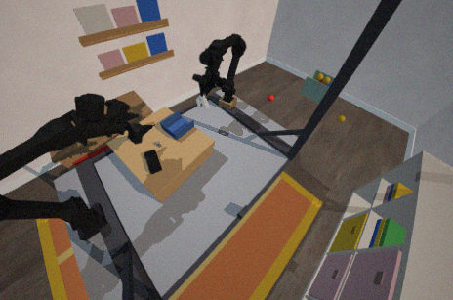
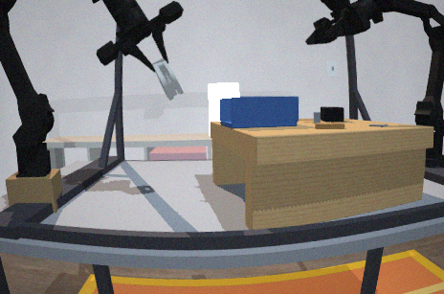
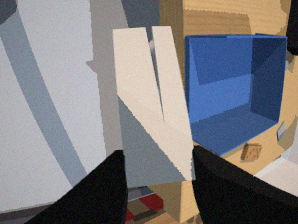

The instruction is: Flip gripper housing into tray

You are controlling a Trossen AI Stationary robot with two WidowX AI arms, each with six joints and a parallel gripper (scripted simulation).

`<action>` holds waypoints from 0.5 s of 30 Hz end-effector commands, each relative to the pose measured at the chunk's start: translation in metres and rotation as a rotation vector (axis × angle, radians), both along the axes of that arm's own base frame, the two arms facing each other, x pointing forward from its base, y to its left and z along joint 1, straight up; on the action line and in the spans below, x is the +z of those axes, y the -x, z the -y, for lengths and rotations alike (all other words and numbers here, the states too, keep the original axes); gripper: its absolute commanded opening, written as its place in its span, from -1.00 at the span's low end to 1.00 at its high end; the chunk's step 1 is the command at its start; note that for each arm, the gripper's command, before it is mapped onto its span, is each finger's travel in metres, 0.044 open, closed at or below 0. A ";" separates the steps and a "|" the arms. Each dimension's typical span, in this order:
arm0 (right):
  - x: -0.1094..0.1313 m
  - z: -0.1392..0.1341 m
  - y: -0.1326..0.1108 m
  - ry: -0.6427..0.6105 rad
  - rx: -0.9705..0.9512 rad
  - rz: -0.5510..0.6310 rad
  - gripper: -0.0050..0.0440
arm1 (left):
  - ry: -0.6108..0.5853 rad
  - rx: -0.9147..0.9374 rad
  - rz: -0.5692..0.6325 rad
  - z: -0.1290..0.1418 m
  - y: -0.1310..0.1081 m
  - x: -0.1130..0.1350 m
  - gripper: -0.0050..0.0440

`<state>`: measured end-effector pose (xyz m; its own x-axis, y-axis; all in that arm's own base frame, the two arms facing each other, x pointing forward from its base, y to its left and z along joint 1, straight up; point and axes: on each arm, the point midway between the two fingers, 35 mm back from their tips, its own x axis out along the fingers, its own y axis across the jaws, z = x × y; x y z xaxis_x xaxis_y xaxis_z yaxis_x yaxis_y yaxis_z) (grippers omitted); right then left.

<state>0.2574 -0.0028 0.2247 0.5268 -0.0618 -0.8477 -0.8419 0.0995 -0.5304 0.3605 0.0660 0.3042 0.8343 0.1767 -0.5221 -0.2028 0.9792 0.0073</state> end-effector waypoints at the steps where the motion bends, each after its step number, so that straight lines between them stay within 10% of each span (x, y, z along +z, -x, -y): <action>1: 0.013 0.001 -0.002 0.001 -0.006 0.026 -0.35 | 0.003 0.000 0.028 0.001 0.002 0.010 1.00; 15: 0.018 0.001 -0.003 0.001 -0.006 0.026 -0.35 | 0.003 0.000 0.028 0.001 0.002 0.010 1.00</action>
<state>0.2583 -0.0028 0.2345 0.5293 -0.0617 -0.8462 -0.8403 0.0995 -0.5329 0.3605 0.0660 0.3042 0.8343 0.1767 -0.5221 -0.2028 0.9792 0.0073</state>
